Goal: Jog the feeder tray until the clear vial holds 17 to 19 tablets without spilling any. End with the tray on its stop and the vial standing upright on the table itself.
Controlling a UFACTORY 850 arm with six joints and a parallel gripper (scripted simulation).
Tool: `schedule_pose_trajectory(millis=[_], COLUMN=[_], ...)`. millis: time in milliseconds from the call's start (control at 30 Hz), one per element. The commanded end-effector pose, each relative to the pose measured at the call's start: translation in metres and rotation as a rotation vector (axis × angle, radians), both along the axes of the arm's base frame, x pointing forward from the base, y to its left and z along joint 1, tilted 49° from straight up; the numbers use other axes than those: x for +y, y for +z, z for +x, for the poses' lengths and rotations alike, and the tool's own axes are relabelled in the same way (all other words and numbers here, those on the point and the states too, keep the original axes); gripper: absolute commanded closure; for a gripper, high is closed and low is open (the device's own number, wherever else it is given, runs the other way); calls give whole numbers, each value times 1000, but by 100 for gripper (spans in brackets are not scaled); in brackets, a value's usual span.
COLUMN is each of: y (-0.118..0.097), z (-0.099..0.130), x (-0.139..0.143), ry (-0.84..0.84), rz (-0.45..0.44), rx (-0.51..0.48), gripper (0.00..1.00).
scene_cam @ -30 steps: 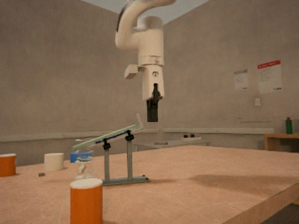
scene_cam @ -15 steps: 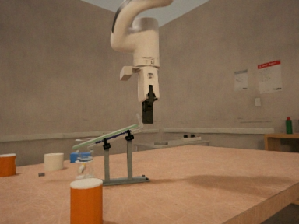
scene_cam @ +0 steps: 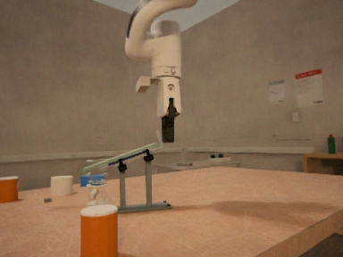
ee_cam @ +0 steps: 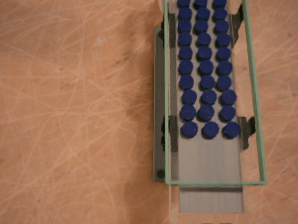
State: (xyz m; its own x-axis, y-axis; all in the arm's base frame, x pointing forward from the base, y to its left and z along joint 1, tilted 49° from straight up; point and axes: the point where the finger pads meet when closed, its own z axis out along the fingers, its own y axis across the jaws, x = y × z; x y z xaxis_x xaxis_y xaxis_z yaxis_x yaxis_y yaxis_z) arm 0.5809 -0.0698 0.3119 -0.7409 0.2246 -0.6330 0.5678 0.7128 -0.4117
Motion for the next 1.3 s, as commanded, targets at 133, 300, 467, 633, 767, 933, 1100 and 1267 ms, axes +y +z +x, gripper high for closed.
schedule_pose_trajectory(millis=[133, 300, 467, 633, 767, 933, 1100, 1267], y=[18, 18, 14, 1, -2, -3, 17, 18], z=[13, 13, 10, 1, -2, -2, 12, 13], x=[0, 0, 0, 0, 0, 0, 0, 0], ry=[0, 0, 0, 0, 0, 0, 0, 0], rz=[0, 0, 1, 1, 1, 1, 0, 0], rx=[-3, -3, -3, -3, -3, -3, -3, -3], gripper=[100, 100, 100, 100, 100, 100, 100, 100])
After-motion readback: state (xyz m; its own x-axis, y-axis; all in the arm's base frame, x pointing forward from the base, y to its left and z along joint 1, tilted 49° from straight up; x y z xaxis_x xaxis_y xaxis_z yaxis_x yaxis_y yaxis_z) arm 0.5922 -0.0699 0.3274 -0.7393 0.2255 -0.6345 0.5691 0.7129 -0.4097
